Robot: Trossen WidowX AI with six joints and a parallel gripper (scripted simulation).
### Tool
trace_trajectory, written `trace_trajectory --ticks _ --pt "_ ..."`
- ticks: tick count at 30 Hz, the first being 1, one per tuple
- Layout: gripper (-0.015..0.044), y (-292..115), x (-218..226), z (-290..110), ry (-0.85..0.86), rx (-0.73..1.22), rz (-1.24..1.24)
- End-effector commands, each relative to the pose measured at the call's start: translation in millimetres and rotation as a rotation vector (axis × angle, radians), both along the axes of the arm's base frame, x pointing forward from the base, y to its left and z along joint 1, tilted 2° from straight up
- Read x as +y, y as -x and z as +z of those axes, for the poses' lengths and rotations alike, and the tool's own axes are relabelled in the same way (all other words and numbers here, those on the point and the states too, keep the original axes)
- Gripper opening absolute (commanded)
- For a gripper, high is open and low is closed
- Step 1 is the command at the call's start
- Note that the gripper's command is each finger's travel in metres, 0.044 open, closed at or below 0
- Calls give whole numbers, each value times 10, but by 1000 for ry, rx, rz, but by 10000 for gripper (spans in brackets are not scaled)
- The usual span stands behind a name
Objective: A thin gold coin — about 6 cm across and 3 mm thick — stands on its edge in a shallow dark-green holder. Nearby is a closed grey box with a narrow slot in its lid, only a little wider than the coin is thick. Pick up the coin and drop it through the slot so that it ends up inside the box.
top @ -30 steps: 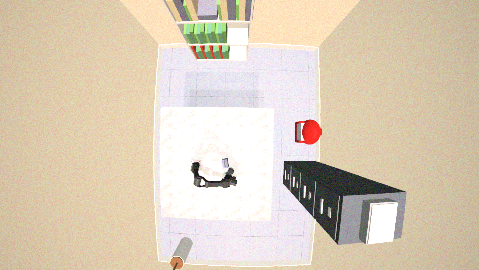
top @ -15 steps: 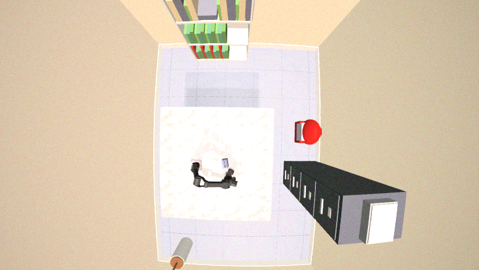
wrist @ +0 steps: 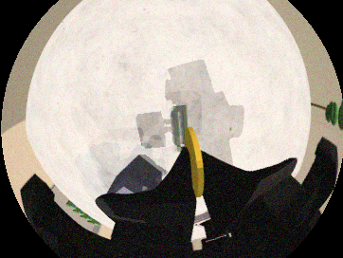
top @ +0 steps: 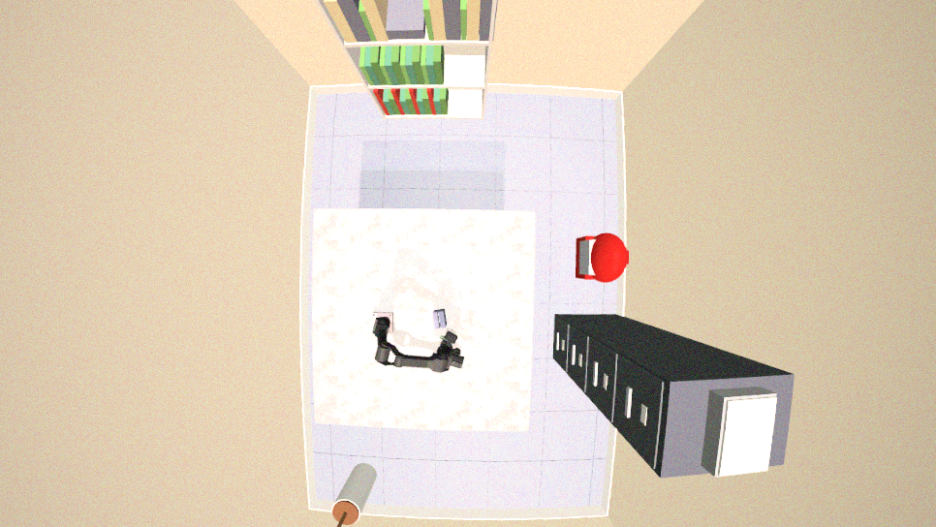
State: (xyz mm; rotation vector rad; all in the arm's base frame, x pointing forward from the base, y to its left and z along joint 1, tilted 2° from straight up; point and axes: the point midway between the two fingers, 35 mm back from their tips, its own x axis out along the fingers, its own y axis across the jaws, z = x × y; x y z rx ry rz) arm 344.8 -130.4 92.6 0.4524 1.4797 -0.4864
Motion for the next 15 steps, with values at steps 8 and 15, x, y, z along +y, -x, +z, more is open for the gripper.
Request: trace_trajectory --ticks 8,15 --pt "0 34 20 326 4 -10 -4" --pt "0 31 20 345 1 -13 -91"
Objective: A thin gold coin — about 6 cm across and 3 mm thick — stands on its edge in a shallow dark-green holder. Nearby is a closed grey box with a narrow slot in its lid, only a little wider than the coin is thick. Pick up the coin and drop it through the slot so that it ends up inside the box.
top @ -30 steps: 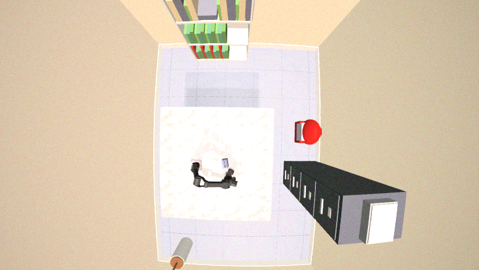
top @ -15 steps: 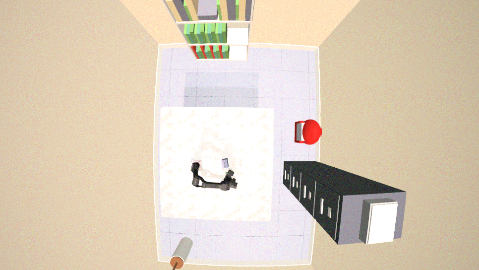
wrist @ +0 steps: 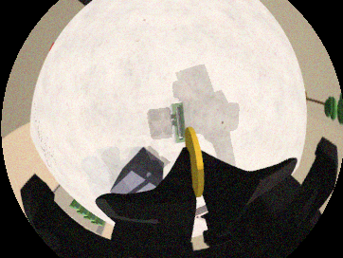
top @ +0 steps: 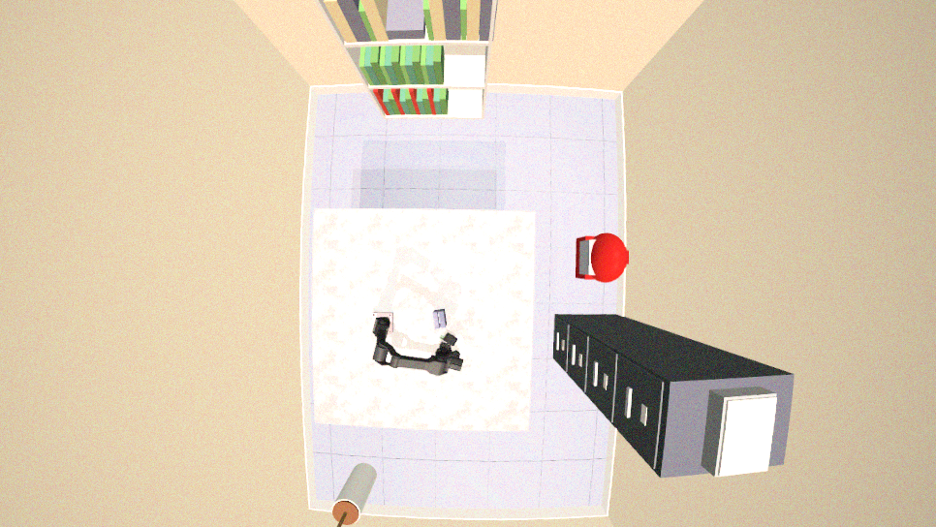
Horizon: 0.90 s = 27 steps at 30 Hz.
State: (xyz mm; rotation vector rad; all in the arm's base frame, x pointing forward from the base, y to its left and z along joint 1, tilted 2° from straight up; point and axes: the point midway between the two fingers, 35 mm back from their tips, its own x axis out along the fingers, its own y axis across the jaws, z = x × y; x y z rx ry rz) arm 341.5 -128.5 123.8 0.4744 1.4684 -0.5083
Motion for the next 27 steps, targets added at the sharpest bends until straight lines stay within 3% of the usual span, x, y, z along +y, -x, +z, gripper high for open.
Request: trace_trajectory --ticks 1,22,27 --pt "0 -5 1 34 -1 -8 -97" --pt "0 -60 -9 46 -30 -34 -825" --pt "0 -64 -10 47 -32 -35 -877"
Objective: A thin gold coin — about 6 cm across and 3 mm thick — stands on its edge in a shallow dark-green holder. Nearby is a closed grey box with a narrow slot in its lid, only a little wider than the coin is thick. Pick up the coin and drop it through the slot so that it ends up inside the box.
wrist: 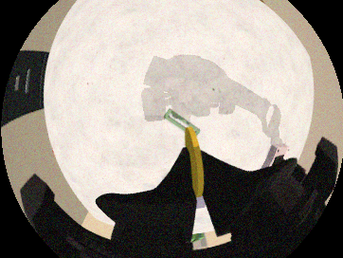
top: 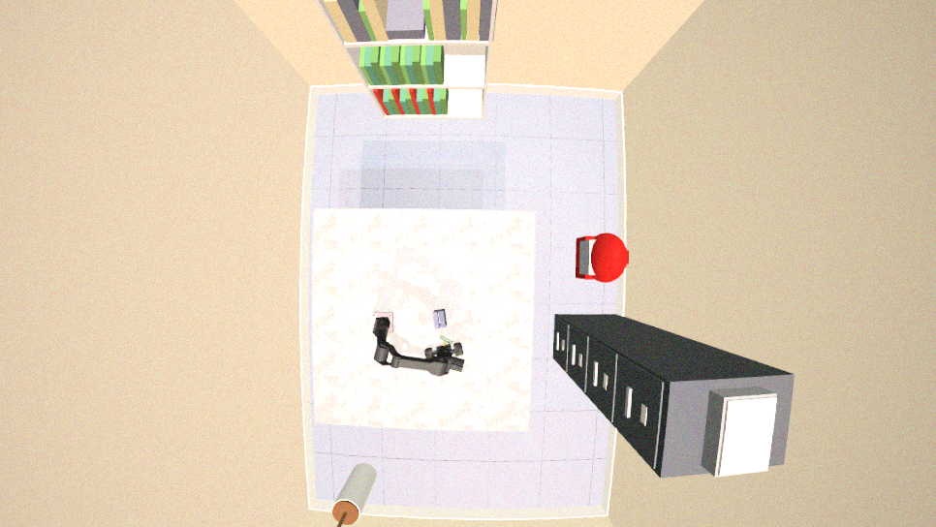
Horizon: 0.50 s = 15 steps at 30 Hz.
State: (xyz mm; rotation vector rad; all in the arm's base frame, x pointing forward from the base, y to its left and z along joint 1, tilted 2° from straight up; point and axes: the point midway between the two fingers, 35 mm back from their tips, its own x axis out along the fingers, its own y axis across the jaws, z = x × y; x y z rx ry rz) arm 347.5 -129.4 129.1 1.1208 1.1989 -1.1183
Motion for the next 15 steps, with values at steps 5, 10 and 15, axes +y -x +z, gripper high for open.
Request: trace_trajectory --ticks 5,10,15 --pt "0 -5 18 -7 -3 1 -47" --pt "0 -5 146 -9 -4 1 -47" --pt "0 1 278 -12 -5 1 -47"
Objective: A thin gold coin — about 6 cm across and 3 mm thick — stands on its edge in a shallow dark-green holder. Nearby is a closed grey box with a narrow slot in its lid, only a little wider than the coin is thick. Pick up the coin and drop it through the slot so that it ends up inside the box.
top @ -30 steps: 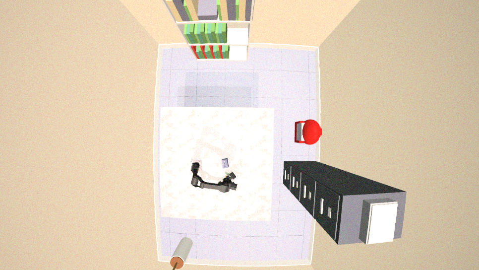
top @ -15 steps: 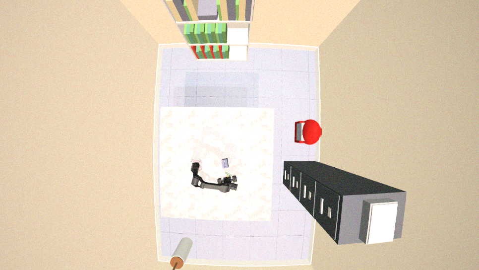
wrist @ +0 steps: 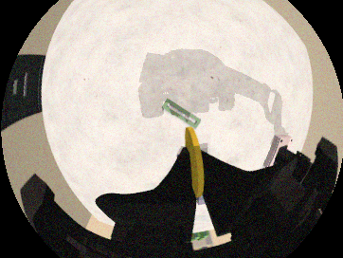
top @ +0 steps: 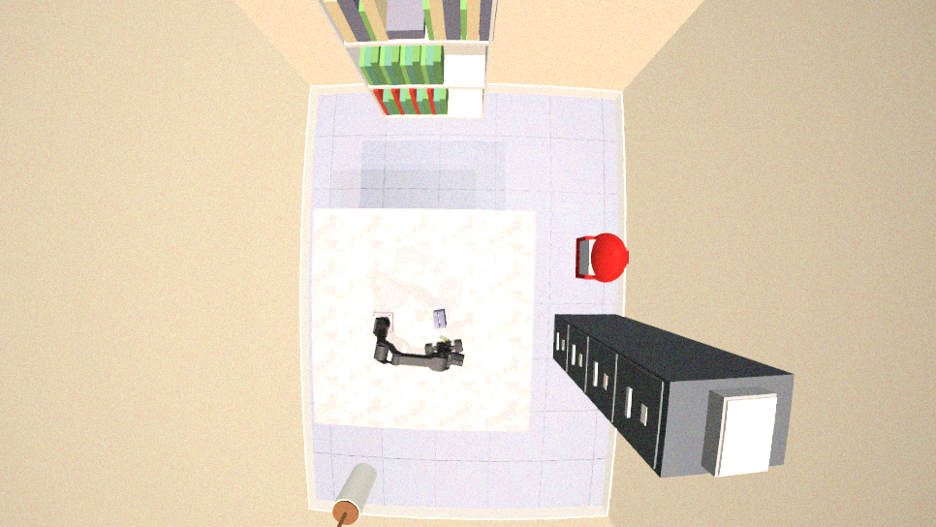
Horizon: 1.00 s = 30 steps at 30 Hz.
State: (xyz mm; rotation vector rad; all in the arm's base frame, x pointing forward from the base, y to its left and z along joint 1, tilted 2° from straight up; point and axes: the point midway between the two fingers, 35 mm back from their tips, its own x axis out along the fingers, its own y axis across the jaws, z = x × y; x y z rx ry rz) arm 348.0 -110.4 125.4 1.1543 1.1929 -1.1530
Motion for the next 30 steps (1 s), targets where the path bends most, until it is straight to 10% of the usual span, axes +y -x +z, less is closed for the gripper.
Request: trace_trajectory --ticks 1,30 --pt "0 8 113 25 4 -8 -4" --pt "0 153 858 -7 -4 -6 -1"
